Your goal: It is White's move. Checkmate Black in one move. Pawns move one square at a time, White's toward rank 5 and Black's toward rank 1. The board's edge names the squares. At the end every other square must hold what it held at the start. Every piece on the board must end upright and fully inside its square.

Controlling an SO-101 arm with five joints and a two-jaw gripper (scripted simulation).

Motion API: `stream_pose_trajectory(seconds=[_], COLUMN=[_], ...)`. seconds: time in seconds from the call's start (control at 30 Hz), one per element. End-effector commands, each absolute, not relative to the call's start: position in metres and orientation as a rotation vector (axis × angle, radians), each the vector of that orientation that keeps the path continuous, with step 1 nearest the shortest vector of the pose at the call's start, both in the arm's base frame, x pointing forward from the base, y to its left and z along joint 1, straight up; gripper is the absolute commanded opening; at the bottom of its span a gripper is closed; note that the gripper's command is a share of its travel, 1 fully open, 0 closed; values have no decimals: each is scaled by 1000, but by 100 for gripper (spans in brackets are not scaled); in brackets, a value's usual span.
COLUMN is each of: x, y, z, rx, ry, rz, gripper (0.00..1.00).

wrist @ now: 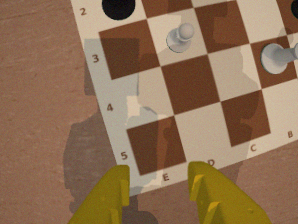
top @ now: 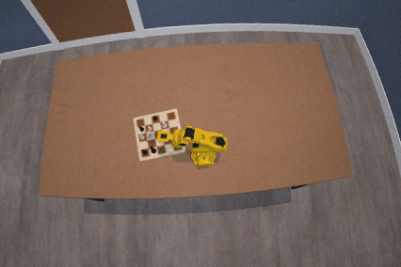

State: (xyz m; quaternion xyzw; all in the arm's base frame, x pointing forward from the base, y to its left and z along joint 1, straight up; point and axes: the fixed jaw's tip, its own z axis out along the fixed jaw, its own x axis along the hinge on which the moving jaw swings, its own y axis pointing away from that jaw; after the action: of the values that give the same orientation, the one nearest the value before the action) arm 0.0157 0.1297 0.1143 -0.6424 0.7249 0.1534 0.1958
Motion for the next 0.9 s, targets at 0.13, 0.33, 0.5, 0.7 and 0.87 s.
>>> stream_pose_trajectory(seconds=[0.13, 0.33, 0.5, 0.7, 0.87], x=[2, 2, 2, 1, 1], y=[130, 129, 129, 128, 128], z=[103, 103, 103, 102, 102], rx=[-2044, -2049, -2051, -2059, -2061], ry=[2082, 2082, 2081, 2074, 2072], rz=[272, 268, 268, 269, 269], gripper=[0, 0, 0, 0, 0])
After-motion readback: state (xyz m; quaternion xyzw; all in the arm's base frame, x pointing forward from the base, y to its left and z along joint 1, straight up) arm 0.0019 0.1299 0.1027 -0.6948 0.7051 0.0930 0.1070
